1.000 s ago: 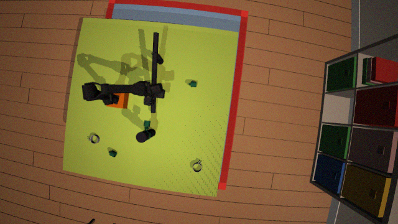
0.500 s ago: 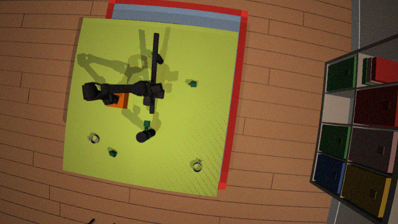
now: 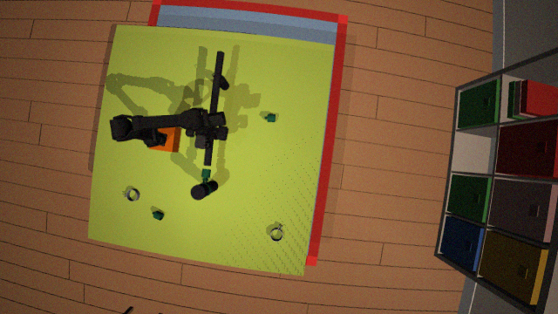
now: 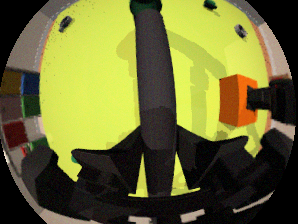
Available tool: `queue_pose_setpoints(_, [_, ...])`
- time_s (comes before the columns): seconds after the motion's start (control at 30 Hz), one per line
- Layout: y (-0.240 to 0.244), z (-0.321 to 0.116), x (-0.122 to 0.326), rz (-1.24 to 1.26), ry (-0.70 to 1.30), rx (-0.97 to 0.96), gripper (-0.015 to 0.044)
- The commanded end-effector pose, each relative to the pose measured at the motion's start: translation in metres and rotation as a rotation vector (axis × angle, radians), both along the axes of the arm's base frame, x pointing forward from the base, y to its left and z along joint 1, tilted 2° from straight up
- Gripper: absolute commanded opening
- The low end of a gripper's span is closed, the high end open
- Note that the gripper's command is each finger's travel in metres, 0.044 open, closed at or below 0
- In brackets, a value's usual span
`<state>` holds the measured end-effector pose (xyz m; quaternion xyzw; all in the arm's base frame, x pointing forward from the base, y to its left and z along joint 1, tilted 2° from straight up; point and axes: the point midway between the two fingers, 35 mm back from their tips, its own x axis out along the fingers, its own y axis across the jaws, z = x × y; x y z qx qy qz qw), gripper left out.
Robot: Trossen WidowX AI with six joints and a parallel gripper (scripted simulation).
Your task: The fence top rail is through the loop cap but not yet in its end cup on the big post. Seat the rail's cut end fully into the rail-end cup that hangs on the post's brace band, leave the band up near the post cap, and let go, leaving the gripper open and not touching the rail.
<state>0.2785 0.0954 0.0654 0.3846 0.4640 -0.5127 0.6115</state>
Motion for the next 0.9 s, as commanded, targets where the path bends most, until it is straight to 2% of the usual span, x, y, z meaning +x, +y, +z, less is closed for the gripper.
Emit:
queue_pose_setpoints(0.0, [-0.0017, 0.0077, 0.0020, 0.000, -0.021, -0.009, 0.0000])
queue_pose_setpoints(0.87, [-0.0013, 0.0104, 0.0053, -0.001, 0.000, -0.002, 0.0000])
